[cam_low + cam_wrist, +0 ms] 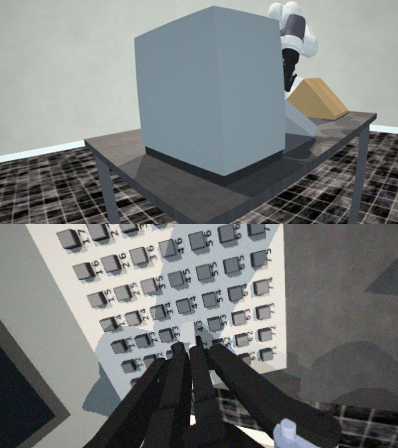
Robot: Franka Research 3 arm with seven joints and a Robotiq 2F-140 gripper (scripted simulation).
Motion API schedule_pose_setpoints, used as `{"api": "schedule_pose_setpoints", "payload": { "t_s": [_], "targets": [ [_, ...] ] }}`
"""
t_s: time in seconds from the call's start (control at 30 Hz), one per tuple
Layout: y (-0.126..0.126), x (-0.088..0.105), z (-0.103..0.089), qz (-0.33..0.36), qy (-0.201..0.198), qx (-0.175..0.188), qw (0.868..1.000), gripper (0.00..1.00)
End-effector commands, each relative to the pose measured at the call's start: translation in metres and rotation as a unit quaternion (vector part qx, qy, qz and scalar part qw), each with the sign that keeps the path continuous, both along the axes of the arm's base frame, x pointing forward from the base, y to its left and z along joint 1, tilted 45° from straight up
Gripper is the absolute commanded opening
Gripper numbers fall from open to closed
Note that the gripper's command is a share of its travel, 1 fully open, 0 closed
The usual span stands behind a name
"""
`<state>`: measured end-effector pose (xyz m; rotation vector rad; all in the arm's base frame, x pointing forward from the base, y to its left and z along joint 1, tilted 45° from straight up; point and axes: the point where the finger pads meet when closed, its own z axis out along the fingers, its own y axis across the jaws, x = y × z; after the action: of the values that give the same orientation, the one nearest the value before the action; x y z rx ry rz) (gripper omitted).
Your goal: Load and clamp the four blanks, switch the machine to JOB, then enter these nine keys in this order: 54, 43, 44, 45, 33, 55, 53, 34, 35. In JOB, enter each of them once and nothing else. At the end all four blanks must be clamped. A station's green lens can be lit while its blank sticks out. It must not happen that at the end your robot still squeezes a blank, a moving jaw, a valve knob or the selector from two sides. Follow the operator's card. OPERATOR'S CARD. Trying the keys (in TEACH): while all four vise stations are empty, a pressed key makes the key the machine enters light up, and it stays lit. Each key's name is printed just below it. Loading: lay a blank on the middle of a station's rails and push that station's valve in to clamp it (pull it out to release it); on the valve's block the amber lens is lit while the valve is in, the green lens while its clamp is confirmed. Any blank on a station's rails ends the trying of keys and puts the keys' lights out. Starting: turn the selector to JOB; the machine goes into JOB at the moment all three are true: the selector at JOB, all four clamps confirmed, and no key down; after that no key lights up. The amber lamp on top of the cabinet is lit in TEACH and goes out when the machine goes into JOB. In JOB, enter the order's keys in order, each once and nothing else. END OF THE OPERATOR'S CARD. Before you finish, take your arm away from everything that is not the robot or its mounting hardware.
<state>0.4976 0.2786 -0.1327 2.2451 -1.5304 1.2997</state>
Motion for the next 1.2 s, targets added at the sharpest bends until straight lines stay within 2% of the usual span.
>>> {"api": "schedule_pose_setpoints", "payload": {
  "t_s": [0.0, 1.17],
  "targets": [
    [0.0004, 0.0011, -0.0018, 0.000, -0.001, 0.003, 1.000, 0.00],
    [-0.0061, 0.0082, -0.0095, 0.000, -0.001, 0.003, 1.000, 0.00]
  ]
}}
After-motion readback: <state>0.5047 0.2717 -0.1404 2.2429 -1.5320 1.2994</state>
